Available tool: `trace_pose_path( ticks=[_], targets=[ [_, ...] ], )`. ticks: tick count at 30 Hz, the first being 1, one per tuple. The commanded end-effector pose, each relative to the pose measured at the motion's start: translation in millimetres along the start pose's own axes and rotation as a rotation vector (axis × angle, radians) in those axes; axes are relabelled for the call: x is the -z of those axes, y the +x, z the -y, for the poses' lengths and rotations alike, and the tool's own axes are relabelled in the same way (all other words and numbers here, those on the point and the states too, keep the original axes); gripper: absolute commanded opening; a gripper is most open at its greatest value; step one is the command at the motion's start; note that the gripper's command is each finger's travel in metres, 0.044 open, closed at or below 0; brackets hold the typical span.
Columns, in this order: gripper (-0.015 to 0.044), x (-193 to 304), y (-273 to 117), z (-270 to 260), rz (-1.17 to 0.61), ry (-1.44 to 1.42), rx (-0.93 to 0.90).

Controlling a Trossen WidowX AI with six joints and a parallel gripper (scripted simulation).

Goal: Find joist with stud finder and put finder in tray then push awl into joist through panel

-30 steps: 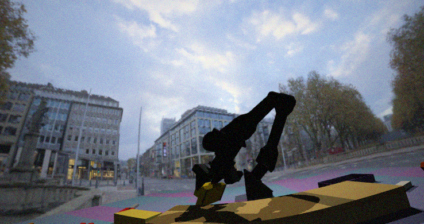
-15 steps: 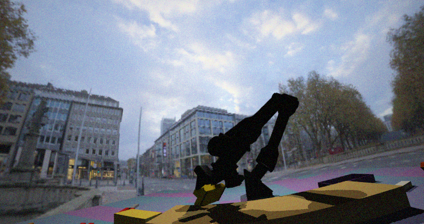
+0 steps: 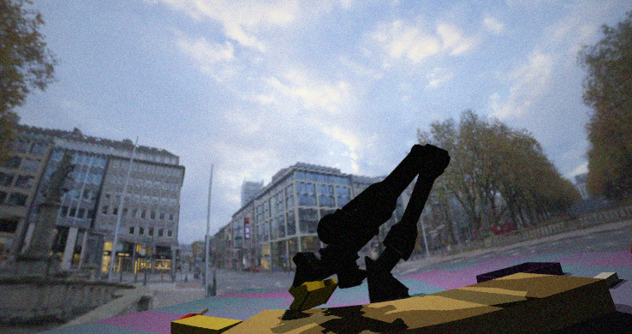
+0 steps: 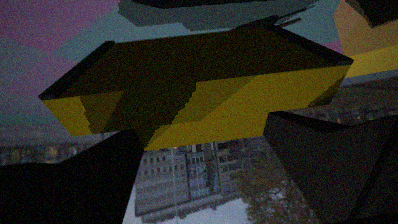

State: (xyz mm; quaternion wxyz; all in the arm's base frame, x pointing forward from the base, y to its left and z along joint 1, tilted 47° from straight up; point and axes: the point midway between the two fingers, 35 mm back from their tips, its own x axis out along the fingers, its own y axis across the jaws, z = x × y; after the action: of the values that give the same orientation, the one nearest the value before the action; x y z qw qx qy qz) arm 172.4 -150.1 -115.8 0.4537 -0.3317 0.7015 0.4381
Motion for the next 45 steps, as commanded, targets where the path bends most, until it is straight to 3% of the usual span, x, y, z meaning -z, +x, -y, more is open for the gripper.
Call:
trace_pose_path(
  ticks=[1,17,24,45],
  targets=[
    [0.0000,0,0,0,-0.037,0.004,-0.002],
    [0.0000,-4,-1,0,-0.114,-0.001,0.002],
    [0.0000,7,-23,0,-0.170,0.003,0.021],
    [0.0000,-24,-5,1,-0.149,-0.004,0.012]
  ],
)
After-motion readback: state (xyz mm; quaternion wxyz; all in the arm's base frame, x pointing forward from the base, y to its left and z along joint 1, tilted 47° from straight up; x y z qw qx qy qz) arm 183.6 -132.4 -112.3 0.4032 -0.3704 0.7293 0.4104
